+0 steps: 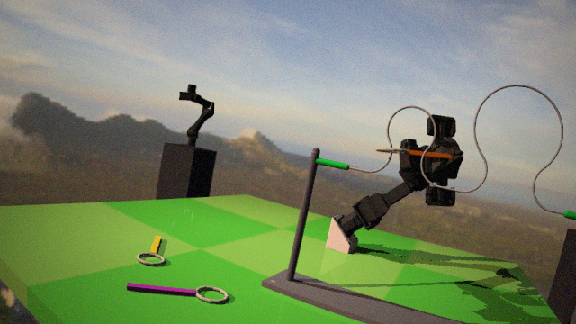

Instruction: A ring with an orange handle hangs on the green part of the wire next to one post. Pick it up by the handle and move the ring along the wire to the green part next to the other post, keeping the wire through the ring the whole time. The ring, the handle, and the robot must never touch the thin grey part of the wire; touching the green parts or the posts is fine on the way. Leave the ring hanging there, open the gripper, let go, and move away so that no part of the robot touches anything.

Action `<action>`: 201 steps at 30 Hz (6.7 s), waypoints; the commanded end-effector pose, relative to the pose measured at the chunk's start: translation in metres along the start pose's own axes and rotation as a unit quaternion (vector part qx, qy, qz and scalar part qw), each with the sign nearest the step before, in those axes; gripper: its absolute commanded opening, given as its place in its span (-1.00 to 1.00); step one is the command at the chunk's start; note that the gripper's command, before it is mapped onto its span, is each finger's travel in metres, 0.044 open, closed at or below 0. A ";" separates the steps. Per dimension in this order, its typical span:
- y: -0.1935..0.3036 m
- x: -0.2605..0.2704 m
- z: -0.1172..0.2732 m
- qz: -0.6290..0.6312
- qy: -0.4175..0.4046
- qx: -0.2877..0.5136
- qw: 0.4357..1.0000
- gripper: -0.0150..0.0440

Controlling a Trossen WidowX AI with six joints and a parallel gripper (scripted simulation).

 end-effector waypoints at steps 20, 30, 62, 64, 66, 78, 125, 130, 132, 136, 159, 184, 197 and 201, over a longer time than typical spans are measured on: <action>-0.025 -0.071 0.018 0.239 0.130 0.009 0.962 -1.00; -0.047 -0.100 0.026 0.350 0.176 -0.005 0.920 -1.00; -0.131 -0.126 0.076 0.603 0.308 0.026 0.735 -1.00; -0.135 -0.126 0.078 0.613 0.313 0.027 0.725 -1.00; -0.140 -0.125 0.081 0.622 0.318 0.029 0.715 -1.00; -0.161 -0.120 0.092 0.657 0.336 0.033 0.674 -1.00; -0.201 -0.112 0.114 0.667 0.340 0.034 0.661 -1.00; -0.202 -0.120 0.116 0.667 0.340 0.034 0.662 -1.00; -0.203 -0.123 0.117 0.667 0.340 0.034 0.662 -1.00; -0.203 -0.127 0.118 0.667 0.340 0.034 0.662 -1.00; -0.203 -0.127 0.117 0.669 0.340 0.036 0.660 -0.82; -0.185 -0.104 0.152 0.667 0.342 0.034 0.661 0.05; -0.183 -0.102 0.156 0.667 0.342 0.033 0.661 0.05; -0.183 -0.102 0.156 0.667 0.342 0.033 0.661 0.05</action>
Point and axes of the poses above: the point midway between the two fingers, 35 mm back from their tips, its own z axis back along the fingers, its own x axis across the jaws, y = z × x, the point moved 3 cm from there along z, back along the fingers, and after that the axes turned 4 degrees about -z, right-handed, at the moved point
